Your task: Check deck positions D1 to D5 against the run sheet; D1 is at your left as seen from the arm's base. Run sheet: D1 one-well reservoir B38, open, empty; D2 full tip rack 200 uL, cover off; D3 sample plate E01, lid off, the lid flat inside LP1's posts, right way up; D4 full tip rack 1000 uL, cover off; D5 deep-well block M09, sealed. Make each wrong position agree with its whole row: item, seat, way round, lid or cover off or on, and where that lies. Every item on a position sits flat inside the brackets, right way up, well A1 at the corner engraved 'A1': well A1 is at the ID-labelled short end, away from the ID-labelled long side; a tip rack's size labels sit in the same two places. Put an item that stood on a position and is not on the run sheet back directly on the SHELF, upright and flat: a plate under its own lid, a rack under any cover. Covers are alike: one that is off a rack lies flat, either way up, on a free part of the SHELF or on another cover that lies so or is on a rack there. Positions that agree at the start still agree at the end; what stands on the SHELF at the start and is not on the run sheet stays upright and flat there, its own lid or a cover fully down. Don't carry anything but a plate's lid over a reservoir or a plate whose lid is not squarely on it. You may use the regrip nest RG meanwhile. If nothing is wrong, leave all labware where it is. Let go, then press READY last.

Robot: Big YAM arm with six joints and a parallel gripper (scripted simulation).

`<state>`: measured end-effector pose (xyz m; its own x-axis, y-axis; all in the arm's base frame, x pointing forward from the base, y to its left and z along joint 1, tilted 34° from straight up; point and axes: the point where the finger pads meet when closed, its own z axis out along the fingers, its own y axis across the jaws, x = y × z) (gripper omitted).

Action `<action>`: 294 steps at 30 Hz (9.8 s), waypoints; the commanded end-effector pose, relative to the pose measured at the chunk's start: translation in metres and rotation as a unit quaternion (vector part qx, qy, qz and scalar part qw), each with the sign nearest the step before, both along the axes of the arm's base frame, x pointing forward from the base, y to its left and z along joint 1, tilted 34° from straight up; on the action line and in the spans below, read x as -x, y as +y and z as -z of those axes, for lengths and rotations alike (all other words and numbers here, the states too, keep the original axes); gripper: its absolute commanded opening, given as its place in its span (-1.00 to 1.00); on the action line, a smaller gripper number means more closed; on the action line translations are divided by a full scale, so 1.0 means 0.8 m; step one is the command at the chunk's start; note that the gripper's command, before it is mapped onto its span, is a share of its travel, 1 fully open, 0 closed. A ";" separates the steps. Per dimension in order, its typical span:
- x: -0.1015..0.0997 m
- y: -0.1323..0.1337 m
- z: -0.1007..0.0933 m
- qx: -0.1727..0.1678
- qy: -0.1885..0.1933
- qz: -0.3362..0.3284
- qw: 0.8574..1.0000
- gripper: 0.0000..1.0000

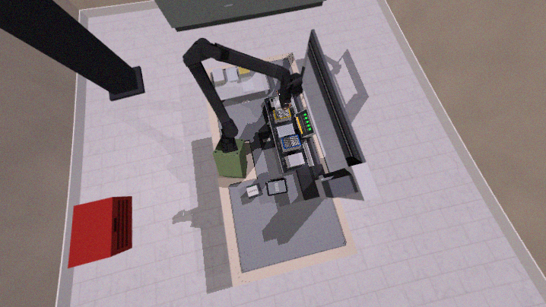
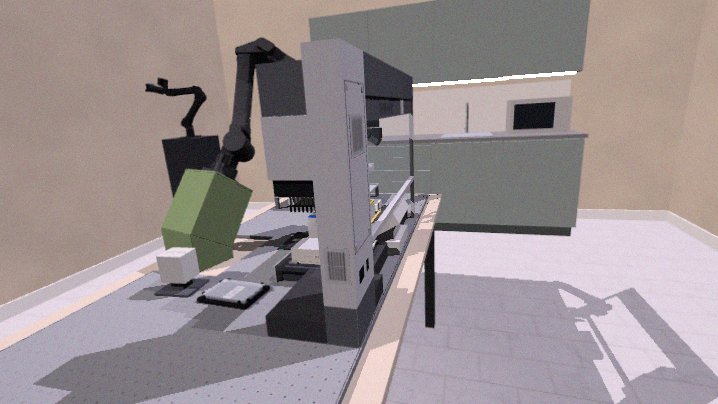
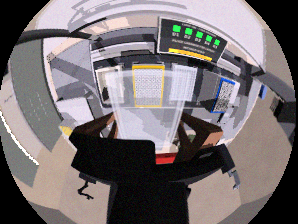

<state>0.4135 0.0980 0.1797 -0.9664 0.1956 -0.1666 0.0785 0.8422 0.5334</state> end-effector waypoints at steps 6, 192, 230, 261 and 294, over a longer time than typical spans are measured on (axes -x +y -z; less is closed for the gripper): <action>-0.010 -0.020 -0.054 0.000 -0.039 0.004 0.999 -1.00; 0.199 0.013 -0.029 0.016 -0.052 -0.052 0.997 -1.00; 0.200 0.014 -0.029 0.100 -0.214 -0.321 0.917 -1.00; 0.200 0.014 -0.028 0.156 -0.320 -0.499 0.790 -1.00; 0.192 0.036 -0.051 0.186 -0.382 -0.584 0.692 -1.00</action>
